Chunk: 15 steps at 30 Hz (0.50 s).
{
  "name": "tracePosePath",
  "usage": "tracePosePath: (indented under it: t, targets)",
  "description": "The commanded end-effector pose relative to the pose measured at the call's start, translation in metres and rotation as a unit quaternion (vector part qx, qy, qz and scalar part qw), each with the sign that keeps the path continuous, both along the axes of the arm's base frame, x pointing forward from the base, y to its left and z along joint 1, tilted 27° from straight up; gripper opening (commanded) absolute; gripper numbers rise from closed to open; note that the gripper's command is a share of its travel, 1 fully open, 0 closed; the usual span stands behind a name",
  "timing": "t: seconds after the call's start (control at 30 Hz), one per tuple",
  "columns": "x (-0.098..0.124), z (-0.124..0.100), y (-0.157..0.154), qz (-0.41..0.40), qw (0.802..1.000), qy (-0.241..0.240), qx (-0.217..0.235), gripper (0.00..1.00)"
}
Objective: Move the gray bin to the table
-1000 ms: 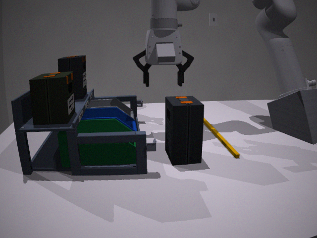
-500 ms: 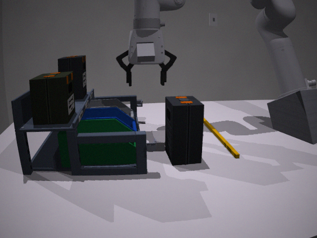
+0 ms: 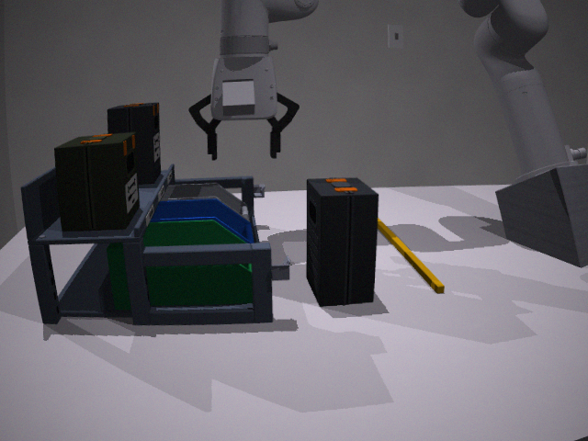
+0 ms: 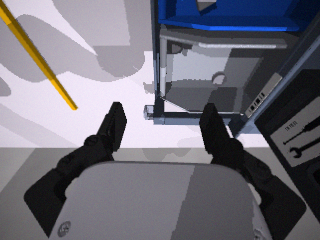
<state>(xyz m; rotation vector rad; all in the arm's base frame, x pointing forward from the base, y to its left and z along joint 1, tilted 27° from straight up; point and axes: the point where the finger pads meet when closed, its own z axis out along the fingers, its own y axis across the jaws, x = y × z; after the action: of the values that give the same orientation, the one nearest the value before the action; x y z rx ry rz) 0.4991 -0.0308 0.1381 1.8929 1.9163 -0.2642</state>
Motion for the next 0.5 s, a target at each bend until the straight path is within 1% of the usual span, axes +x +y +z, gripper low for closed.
tracePosePath:
  t: [0.0, 0.27, 0.47]
  targets:
    - [0.0187, 0.0044, -0.0033, 0.000, 1.000, 0.002, 0.000, 1.00]
    - [0.0187, 0.0044, -0.0033, 0.000, 1.000, 0.002, 0.000, 1.00]
    - [0.0112, 0.0023, -0.0014, 0.000, 1.000, 0.002, 0.000, 1.00]
